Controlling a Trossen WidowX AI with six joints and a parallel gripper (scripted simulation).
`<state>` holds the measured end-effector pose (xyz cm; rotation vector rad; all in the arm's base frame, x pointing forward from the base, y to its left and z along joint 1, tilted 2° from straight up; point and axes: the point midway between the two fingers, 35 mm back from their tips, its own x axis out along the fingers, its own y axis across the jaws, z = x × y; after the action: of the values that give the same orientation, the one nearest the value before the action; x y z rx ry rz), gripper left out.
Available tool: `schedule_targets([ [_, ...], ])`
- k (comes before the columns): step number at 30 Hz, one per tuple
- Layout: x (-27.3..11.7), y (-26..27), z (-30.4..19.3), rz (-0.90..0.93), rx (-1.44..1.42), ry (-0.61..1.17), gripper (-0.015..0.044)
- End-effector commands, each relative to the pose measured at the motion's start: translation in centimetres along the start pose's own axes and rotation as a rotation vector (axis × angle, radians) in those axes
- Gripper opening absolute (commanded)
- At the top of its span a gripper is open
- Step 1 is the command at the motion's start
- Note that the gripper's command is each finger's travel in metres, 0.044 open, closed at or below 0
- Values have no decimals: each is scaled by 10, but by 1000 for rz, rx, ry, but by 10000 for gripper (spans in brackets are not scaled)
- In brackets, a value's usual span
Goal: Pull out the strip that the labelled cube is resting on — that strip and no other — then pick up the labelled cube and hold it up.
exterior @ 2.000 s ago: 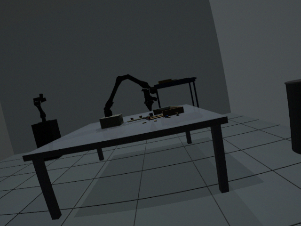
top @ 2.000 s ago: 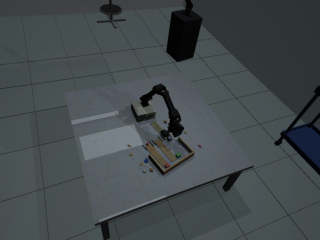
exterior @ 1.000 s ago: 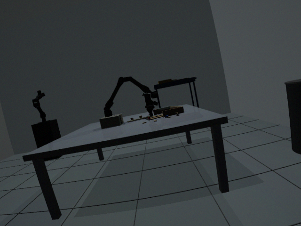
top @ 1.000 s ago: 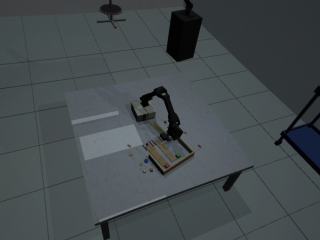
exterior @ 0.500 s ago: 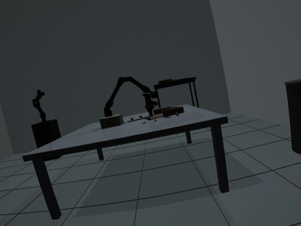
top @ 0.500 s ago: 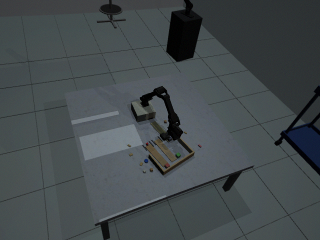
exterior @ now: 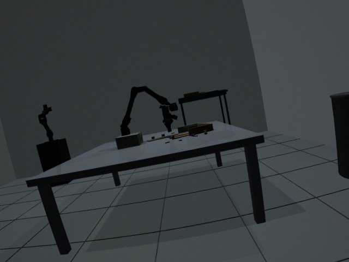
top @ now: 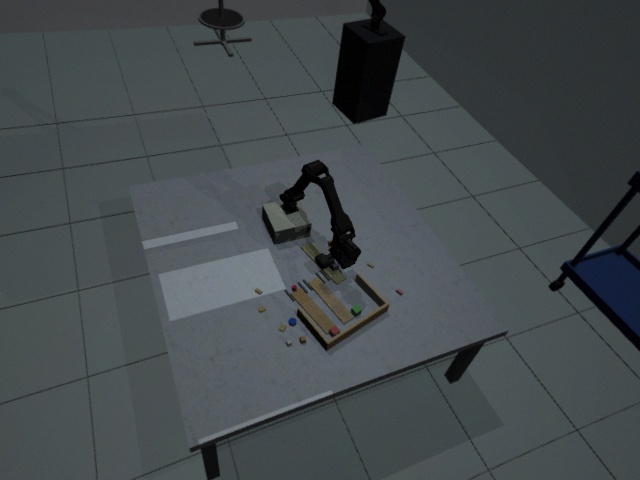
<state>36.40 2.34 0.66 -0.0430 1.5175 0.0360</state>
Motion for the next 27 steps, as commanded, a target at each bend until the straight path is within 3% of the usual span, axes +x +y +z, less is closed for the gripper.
schedule_targets([
  [1, -10, 0, -16, -4, 4, -1, 0],
  [20, -11, -1, -60, -4, 4, 2, 0],
  [27, -46, -1, -60, -4, 4, 2, 0],
])
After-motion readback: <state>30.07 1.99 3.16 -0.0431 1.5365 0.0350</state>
